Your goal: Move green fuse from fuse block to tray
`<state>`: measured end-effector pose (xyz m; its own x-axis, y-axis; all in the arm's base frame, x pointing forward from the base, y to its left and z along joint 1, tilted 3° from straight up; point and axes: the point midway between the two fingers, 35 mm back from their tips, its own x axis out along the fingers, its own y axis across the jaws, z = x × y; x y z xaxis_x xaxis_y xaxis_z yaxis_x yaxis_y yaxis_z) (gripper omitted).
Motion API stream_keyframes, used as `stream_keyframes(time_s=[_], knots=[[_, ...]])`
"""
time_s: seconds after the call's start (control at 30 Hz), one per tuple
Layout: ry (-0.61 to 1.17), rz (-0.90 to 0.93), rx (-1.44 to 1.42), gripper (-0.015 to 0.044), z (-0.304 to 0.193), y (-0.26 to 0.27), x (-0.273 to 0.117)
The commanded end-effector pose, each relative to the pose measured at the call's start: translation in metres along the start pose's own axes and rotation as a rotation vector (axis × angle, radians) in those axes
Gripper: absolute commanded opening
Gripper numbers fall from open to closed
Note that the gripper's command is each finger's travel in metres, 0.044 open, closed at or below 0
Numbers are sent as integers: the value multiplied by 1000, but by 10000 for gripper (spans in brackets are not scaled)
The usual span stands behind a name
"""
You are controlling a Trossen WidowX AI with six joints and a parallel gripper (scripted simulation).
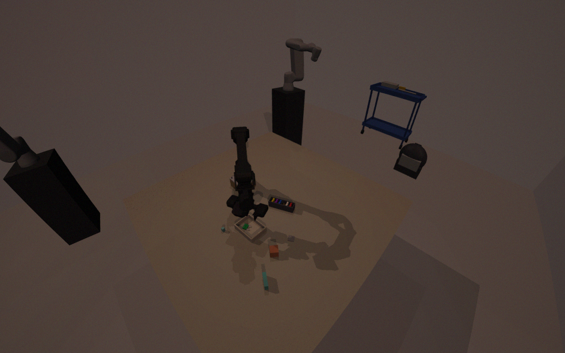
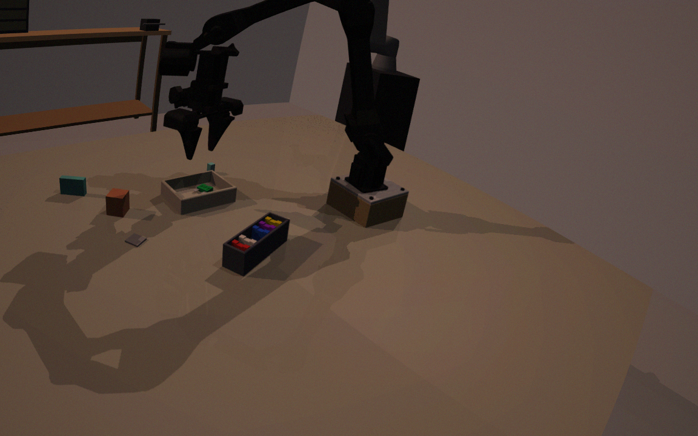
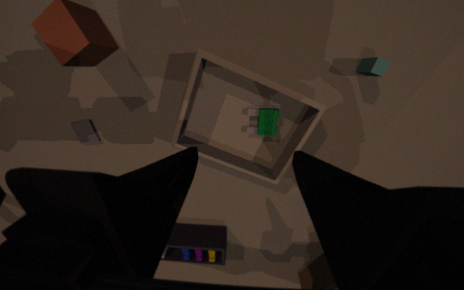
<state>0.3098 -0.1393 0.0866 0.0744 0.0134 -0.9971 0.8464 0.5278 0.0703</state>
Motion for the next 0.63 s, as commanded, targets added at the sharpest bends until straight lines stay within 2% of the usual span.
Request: stream_keyframes(time_s=[0.0,0.6], knots=[[2,3,-5,330,0,0,-5],[5,-3,0,330,-1,-1,-2]])
